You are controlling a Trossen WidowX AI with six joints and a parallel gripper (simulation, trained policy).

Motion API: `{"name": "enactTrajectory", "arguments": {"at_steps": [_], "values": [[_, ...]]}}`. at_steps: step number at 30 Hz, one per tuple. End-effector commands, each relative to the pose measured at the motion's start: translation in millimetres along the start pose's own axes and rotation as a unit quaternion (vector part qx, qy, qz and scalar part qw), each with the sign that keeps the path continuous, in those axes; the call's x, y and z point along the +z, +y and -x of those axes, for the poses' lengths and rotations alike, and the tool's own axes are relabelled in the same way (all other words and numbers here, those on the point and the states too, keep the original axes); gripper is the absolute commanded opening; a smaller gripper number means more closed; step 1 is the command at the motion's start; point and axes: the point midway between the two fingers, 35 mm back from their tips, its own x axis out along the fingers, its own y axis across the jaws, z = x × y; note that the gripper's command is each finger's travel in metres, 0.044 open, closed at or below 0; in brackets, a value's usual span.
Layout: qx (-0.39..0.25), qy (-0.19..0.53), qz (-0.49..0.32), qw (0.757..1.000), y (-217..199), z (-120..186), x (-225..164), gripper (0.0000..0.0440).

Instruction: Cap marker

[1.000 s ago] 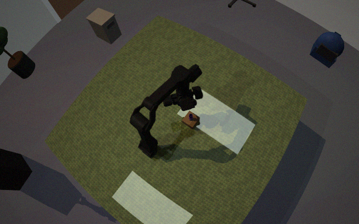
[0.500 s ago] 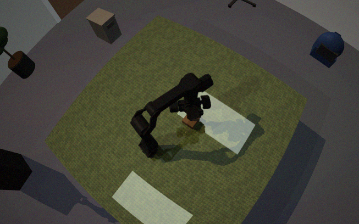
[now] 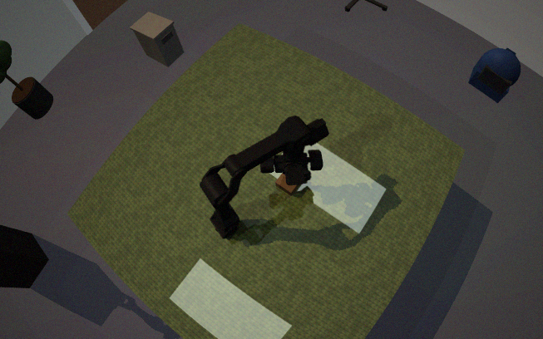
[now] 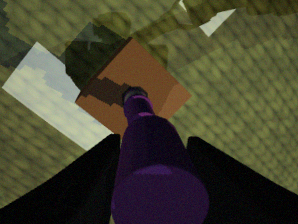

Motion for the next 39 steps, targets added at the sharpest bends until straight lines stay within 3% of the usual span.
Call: {"name": "enactTrajectory", "arguments": {"at_steps": [1,27,39], "values": [[-0.011,-0.003,-0.004,1.0,-1,-10,0,0.0],[-0.041,-0.006,0.023,0.999,0,-68,-1,0.0002],[-0.04,-0.006,0.028,0.999,0,-71,-1,0.0009]]}}
